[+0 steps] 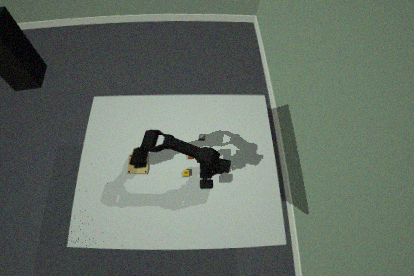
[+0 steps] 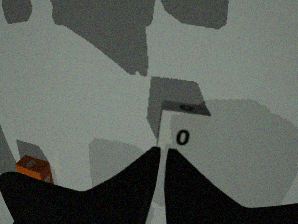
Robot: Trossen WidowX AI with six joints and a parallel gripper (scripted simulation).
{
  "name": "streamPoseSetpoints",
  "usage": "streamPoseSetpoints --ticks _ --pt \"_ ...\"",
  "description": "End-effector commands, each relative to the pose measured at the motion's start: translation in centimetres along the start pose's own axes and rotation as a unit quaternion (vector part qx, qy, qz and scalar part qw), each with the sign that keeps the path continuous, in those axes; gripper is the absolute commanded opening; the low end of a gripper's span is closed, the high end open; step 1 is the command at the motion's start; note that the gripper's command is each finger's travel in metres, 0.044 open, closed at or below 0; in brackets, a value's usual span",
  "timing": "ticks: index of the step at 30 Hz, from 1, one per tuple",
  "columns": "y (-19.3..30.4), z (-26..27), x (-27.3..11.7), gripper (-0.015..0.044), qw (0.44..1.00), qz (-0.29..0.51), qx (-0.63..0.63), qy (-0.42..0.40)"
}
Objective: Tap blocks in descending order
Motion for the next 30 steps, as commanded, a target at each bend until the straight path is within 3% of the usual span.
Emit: streamPoseSetpoints --ticks 1,21,26,30 --pt "0.0 0.0 0.2 0.002 1.0 -0.01 -0.001 0.0" --pt "0.0 0.0 3.1 0.002 1.0 -0.01 -0.001 0.0" --pt "0.0 0.0 3.1 0.002 1.0 -0.01 -0.001 0.0" --pt "0.0 0.0 0.3 0.002 1.0 -0.01 -0.001 0.0"
Point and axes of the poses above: the point midway between the two fingers, 35 mm back from their tips, its own x axis out along the fingers, its own z axis across the jaws, y = z × x, the point moved 10 cm from there along -x, back along the fingers, and after that the axes turned 9 degrees about x, right-handed, at the moved point
